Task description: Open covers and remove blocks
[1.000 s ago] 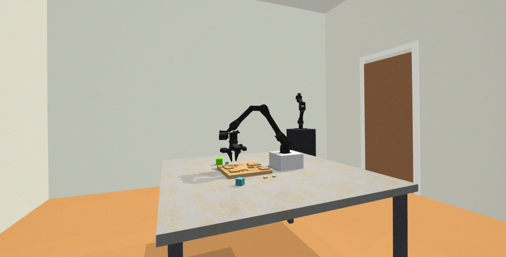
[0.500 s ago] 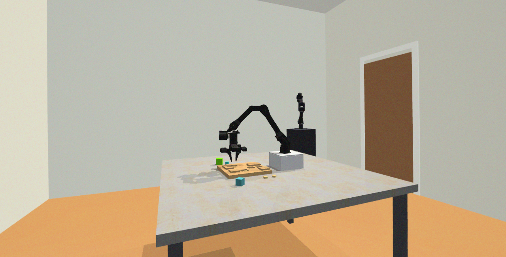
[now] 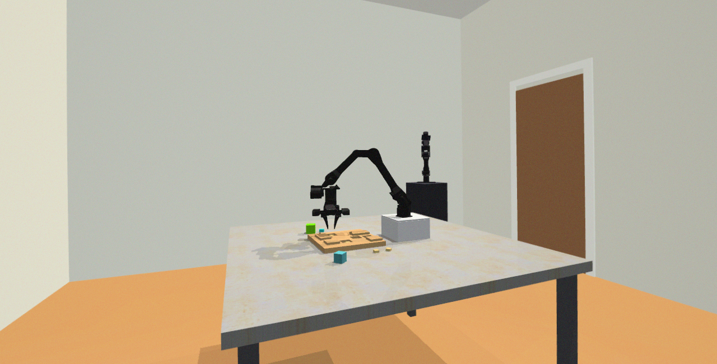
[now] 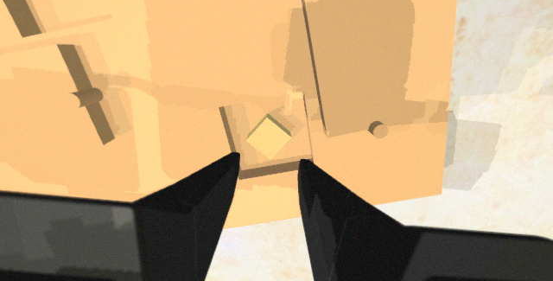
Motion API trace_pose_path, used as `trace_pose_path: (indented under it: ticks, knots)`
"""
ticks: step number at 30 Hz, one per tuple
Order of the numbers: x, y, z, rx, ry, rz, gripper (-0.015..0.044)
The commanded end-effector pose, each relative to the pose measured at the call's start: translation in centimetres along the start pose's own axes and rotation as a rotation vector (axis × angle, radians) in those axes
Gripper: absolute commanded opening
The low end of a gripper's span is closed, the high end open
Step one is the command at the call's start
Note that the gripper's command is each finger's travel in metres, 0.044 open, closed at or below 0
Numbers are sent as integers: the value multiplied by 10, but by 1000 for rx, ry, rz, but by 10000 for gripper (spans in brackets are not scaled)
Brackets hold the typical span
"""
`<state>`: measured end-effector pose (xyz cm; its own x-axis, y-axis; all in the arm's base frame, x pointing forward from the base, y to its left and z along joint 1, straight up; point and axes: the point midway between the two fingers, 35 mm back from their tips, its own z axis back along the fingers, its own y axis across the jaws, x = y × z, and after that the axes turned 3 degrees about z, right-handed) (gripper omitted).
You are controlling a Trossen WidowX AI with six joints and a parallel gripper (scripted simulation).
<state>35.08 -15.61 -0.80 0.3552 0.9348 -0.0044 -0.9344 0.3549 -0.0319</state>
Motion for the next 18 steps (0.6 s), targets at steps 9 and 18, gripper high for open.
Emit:
trace_pose_path:
  ticks: [9, 18]
  knots:
    - [0, 0, -1, -1, -3, 139, 144]
    - [0, 0, -1, -1, -2, 273, 144]
